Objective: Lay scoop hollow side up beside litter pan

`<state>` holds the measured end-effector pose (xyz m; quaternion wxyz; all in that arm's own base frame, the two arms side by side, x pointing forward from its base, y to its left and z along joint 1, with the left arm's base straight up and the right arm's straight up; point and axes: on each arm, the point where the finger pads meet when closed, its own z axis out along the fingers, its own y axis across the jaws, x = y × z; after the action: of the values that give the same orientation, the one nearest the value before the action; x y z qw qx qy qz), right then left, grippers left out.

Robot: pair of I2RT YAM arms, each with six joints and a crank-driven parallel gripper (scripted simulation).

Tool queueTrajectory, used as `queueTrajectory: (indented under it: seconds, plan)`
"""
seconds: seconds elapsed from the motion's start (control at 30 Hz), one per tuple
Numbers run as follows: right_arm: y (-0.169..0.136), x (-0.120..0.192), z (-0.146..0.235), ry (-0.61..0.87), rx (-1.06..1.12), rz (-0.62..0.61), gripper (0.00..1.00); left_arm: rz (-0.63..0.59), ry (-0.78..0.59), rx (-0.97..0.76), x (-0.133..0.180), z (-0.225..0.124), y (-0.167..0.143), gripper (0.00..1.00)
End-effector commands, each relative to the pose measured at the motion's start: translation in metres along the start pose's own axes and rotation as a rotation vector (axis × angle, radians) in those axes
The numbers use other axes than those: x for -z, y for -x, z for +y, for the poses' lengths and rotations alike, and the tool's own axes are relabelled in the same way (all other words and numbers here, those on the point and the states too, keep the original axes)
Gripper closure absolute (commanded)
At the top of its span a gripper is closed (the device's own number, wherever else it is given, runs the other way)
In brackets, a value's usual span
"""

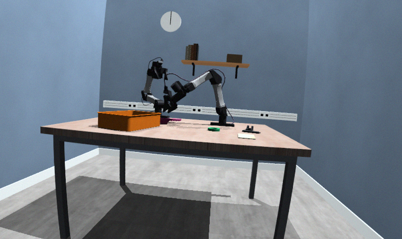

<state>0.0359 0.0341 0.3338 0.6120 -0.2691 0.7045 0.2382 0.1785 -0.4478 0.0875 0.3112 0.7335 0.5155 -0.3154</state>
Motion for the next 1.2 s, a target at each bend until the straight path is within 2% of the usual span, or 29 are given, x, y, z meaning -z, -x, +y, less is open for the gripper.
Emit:
queueTrajectory:
  seconds: [0.0, 0.23, 0.47, 0.7, 0.9, 1.17]
  plan:
    - [-0.013, -0.001, 0.001, 0.011, 0.014, 0.062, 0.00, 0.041, -0.133, 0.061, -0.002, -0.020, -0.013, 0.13]
    - [-0.013, -0.001, 0.001, 0.011, 0.014, 0.062, 0.00, 0.021, -0.103, 0.063, 0.006, -0.007, -0.004, 0.13]
    - [-0.013, -0.001, 0.001, 0.011, 0.014, 0.062, 0.00, 0.056, -0.133, 0.091, 0.018, -0.018, -0.003, 0.13]
    - [-0.013, -0.001, 0.001, 0.011, 0.014, 0.062, 0.00, 0.058, -0.134, 0.096, 0.052, -0.018, 0.032, 0.13]
    - [-0.013, -0.001, 0.001, 0.011, 0.014, 0.062, 0.00, 0.022, -0.097, 0.084, 0.064, -0.011, 0.058, 0.13]
    - [-0.013, -0.001, 0.001, 0.011, 0.014, 0.062, 0.00, 0.012, -0.096, 0.072, 0.063, -0.010, 0.061, 0.13]
